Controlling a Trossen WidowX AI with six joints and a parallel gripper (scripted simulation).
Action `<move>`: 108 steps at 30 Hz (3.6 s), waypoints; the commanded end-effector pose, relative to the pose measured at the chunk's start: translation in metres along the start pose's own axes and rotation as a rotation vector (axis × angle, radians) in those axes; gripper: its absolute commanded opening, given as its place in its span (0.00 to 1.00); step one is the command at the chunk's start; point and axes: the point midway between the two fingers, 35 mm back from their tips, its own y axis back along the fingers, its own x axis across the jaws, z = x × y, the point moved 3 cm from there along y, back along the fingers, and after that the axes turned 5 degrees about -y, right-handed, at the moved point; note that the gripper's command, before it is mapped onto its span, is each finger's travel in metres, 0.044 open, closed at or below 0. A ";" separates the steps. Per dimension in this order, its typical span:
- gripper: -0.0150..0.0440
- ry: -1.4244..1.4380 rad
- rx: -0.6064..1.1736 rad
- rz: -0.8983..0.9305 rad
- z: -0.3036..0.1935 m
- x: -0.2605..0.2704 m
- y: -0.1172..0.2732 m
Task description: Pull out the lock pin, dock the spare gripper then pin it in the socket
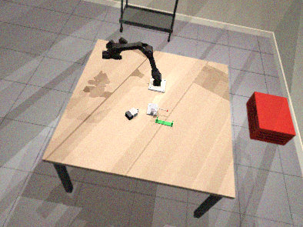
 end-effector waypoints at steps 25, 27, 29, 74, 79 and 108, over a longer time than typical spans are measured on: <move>0.76 1.395 -0.693 1.097 -0.116 -0.034 0.343; 0.76 1.523 -0.818 1.159 -0.136 -0.051 0.365; 0.76 1.650 -0.952 1.213 -0.157 -0.071 0.384; 0.76 2.436 -2.240 1.309 -0.385 -0.189 0.435; 0.76 2.436 -2.240 1.309 -0.391 -0.184 0.435; 0.76 2.436 -2.240 1.309 -0.416 -0.162 0.435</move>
